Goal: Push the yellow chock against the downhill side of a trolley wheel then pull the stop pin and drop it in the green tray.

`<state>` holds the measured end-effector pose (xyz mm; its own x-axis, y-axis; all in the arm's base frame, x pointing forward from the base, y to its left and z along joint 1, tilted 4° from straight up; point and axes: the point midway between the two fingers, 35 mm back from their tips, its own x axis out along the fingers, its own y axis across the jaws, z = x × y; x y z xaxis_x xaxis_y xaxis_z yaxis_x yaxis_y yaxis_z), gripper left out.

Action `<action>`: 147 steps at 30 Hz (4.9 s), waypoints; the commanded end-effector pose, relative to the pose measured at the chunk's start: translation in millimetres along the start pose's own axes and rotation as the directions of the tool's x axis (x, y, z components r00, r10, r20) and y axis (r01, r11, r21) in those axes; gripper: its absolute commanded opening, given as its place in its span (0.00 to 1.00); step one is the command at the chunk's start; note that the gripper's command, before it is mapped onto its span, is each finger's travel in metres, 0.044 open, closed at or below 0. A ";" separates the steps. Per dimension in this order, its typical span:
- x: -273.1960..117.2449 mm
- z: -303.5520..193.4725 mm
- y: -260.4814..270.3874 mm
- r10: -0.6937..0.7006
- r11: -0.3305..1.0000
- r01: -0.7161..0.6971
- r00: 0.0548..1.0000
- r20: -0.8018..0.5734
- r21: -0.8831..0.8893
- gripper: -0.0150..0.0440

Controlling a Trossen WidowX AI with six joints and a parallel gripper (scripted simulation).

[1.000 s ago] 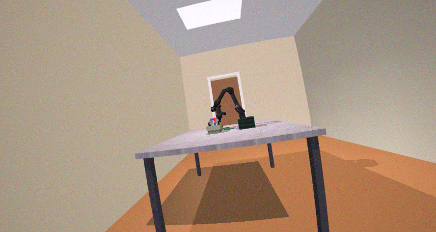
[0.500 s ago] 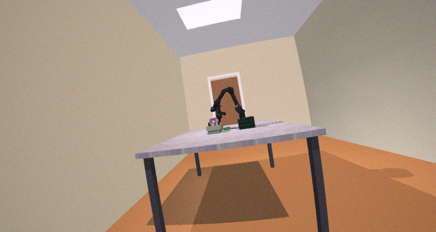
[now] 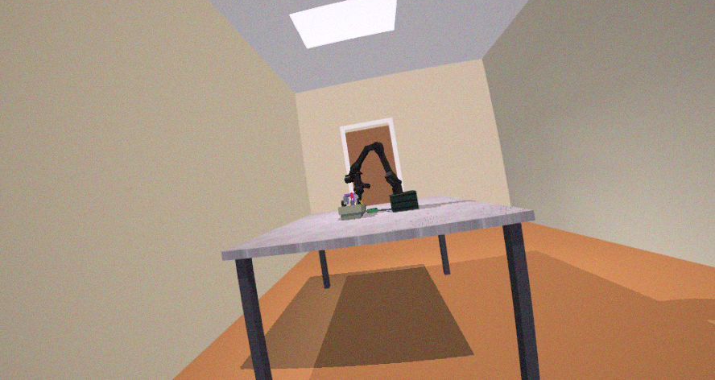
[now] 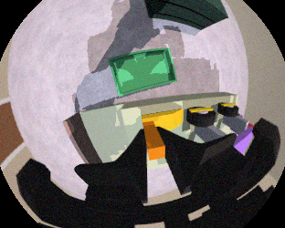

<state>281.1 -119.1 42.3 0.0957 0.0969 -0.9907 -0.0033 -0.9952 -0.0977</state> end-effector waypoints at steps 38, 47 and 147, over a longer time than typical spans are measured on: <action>-24.6 2.2 -9.5 -0.003 1.000 0.003 1.000 -0.004 0.003 0.58; -48.7 1.5 -9.0 -0.003 1.000 0.003 1.000 -0.004 0.003 0.58; -34.5 -35.9 -207.9 -0.205 0.003 -0.009 0.979 -0.009 -1.000 0.58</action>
<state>315.2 82.1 109.0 0.1184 0.2989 -0.9469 0.9927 -0.0126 0.1202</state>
